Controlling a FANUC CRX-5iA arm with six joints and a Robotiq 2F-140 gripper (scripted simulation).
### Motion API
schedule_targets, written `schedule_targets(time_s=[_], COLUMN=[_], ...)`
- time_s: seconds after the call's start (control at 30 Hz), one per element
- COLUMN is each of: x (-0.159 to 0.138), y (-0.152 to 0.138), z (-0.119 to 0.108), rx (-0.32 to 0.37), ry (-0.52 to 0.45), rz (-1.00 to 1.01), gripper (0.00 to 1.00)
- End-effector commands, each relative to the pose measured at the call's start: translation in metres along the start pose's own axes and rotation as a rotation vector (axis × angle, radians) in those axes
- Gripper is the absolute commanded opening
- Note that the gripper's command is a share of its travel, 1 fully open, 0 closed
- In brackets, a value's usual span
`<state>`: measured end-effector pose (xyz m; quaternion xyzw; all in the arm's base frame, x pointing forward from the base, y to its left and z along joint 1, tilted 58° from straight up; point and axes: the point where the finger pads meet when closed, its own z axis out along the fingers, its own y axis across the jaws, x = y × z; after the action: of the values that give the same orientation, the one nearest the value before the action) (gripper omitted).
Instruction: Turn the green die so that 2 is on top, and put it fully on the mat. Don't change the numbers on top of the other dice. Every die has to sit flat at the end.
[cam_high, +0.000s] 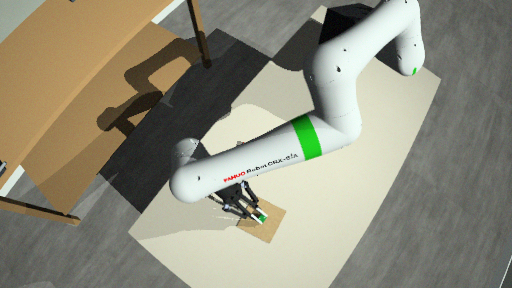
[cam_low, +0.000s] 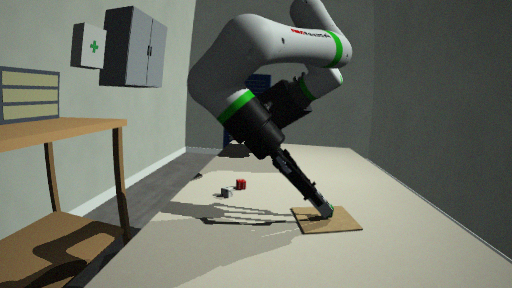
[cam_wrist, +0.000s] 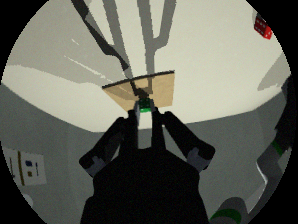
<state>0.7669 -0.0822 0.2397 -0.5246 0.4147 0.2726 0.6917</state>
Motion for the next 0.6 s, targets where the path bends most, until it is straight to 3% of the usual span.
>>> schedule_targets(time_s=[0.0,0.57], x=[0.0001,0.0033], y=[-0.0002,-0.0002], z=[-0.0001,0.0031], rx=[0.0,0.0], ry=[0.0,0.0], rz=[0.0,0.0], gripper=[0.21,0.21])
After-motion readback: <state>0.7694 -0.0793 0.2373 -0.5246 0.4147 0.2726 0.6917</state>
